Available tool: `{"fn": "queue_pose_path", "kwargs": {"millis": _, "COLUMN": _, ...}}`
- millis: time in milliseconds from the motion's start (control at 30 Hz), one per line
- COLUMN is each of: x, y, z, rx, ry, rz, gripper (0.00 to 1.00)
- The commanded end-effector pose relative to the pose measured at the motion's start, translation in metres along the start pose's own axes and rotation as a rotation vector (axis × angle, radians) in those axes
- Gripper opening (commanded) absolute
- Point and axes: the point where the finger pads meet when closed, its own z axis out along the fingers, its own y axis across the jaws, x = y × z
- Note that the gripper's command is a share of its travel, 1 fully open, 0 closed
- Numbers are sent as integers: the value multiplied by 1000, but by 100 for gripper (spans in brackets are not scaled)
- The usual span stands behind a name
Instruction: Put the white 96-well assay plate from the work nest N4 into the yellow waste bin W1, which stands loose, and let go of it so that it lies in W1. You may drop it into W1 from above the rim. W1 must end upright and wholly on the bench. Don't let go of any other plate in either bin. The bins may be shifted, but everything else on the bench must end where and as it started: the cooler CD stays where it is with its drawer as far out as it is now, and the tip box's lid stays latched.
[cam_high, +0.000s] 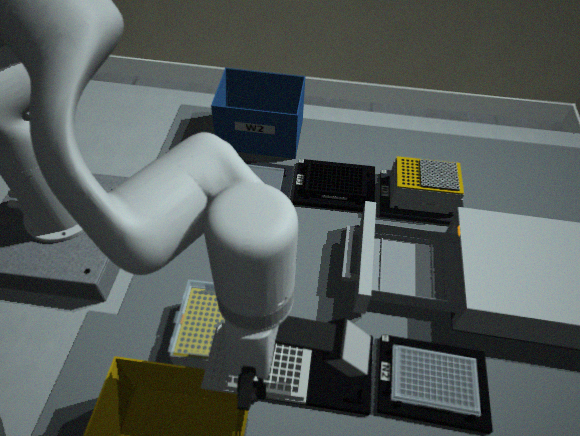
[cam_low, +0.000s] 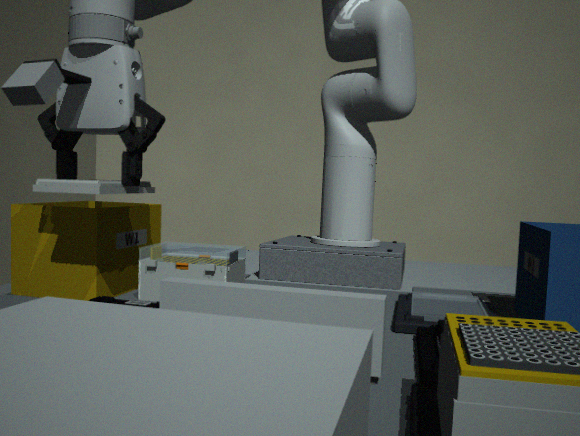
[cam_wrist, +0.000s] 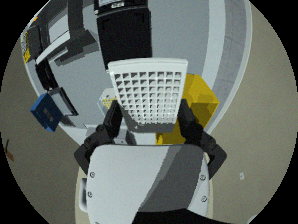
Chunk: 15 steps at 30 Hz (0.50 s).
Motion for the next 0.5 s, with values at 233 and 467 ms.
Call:
{"fn": "queue_pose_path", "kwargs": {"millis": 233, "x": -22, "y": 18, "z": -2, "rx": -3, "ry": 4, "rz": 0, "gripper": 0}}
{"fn": "queue_pose_path", "kwargs": {"millis": 467, "x": -32, "y": 26, "z": -2, "rx": -3, "ry": 4, "rz": 0, "gripper": 0}}
